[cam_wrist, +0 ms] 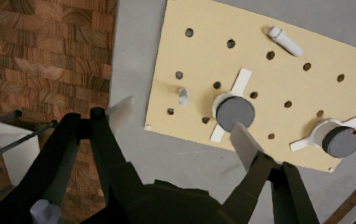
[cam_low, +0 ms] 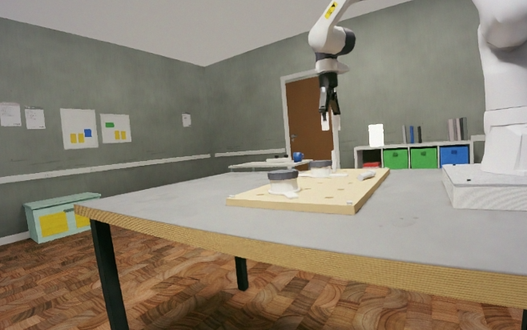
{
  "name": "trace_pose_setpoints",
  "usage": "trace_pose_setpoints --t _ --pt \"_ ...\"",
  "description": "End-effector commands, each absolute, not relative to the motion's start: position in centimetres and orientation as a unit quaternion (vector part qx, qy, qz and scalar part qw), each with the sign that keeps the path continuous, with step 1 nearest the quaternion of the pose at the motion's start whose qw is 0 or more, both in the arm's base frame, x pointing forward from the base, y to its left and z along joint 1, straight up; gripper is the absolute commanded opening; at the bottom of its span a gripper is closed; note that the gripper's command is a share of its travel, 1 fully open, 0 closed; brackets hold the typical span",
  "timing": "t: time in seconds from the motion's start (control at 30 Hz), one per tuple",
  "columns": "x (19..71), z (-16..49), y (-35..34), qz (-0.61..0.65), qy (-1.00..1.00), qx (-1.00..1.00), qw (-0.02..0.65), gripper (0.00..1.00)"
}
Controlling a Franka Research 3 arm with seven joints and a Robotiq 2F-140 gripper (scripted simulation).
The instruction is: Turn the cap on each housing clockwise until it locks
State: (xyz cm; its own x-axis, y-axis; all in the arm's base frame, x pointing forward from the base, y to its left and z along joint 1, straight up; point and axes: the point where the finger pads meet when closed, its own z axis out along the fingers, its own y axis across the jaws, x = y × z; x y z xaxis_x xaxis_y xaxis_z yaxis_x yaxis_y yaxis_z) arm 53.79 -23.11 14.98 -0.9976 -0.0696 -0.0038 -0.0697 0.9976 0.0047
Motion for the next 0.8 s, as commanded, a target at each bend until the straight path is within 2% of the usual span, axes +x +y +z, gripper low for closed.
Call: trace_pose_setpoints --t 0.0,0.77 --pt "53.7 14.3 -23.2 0.000 1.000 -0.030 0.000 1.00" --pt "53.7 11.0 -23.3 0.000 1.000 -0.030 0.000 1.00"
